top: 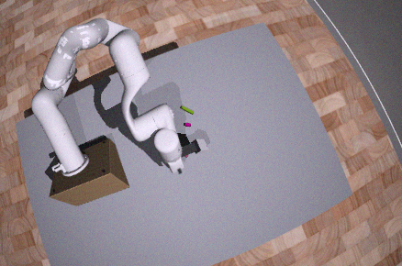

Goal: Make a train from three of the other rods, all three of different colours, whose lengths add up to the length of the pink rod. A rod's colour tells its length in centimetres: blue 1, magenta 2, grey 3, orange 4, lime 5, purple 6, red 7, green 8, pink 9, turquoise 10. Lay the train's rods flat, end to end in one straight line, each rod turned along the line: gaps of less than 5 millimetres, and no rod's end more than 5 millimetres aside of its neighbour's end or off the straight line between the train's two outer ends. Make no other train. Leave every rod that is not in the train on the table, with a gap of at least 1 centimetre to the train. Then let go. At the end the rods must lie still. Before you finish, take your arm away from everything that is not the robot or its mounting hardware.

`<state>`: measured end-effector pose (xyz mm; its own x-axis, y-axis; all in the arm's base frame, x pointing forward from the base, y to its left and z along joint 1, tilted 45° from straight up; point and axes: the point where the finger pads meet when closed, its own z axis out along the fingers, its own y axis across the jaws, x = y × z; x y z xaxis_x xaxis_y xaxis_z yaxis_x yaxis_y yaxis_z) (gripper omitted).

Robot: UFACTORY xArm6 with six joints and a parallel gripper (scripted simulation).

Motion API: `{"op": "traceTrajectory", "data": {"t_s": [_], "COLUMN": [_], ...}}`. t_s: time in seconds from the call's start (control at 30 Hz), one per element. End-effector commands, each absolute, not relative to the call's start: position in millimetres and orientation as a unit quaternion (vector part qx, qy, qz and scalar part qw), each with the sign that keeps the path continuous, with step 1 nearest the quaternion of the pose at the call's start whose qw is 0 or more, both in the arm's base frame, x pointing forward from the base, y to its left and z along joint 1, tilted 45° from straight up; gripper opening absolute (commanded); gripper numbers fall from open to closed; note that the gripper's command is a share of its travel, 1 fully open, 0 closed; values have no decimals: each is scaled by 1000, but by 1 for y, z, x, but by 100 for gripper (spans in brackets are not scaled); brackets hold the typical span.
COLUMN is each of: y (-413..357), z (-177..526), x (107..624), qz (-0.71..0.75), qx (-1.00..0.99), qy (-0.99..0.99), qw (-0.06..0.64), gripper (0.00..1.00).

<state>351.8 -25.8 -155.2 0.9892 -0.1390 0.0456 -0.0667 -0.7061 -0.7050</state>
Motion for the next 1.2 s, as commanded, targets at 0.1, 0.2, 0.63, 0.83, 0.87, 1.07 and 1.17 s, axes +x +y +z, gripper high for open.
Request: {"op": "traceTrajectory", "data": {"t_s": [0.1,0.2,0.63,0.83,0.87,1.07,1.17], "y": [-27,-27,-27,-34,-37,-56,-72], "z": [-155,-155,-155,-148,-144,-125,-109], "x": [353,353,353,351,351,347,344], "qz": [-49,-49,-49,-49,-49,-49,-49], "qx": [-923,-923,-923,-923,-923,-923,-923], "qy": [56,56,56,56,56,56,56], "qw": [379,379,379,379,379,379,379], "gripper": [4,4,4,4,4,4,4]}}
